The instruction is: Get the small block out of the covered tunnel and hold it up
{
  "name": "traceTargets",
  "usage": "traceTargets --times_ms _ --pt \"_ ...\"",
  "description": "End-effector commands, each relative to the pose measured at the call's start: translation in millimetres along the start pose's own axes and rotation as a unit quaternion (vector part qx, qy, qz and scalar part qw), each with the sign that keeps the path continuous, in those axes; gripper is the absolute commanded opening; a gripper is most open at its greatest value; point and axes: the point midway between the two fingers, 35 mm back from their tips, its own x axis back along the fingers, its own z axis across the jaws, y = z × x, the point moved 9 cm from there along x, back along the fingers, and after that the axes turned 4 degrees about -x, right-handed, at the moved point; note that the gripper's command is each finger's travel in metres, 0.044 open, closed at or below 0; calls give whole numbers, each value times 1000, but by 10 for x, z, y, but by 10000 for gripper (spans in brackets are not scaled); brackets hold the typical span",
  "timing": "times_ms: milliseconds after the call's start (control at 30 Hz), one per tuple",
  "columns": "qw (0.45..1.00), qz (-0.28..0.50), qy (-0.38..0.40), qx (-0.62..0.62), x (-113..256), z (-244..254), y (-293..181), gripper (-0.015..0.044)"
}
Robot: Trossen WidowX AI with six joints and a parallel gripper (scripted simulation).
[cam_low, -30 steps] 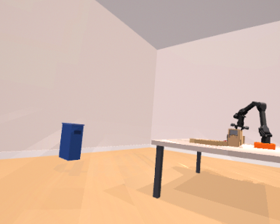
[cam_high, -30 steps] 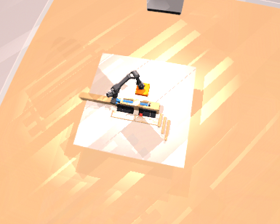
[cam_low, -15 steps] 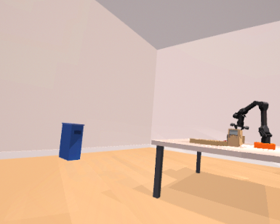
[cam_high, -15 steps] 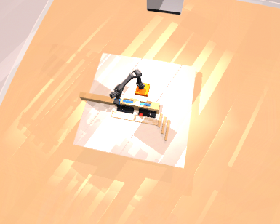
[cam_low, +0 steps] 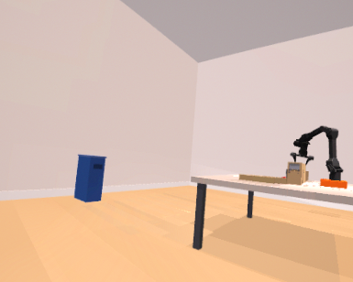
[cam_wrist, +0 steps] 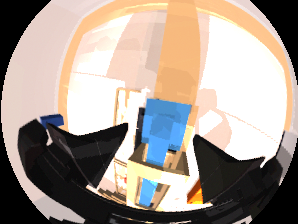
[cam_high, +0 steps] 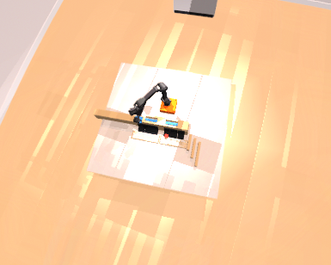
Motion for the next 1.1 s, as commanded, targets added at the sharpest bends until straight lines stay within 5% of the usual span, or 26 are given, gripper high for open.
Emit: traceTargets --times_ms 0,1067 --pt "1000 0 1 0 2 1 19 440" --pt "1000 5 7 4 -340 -63 175 440"
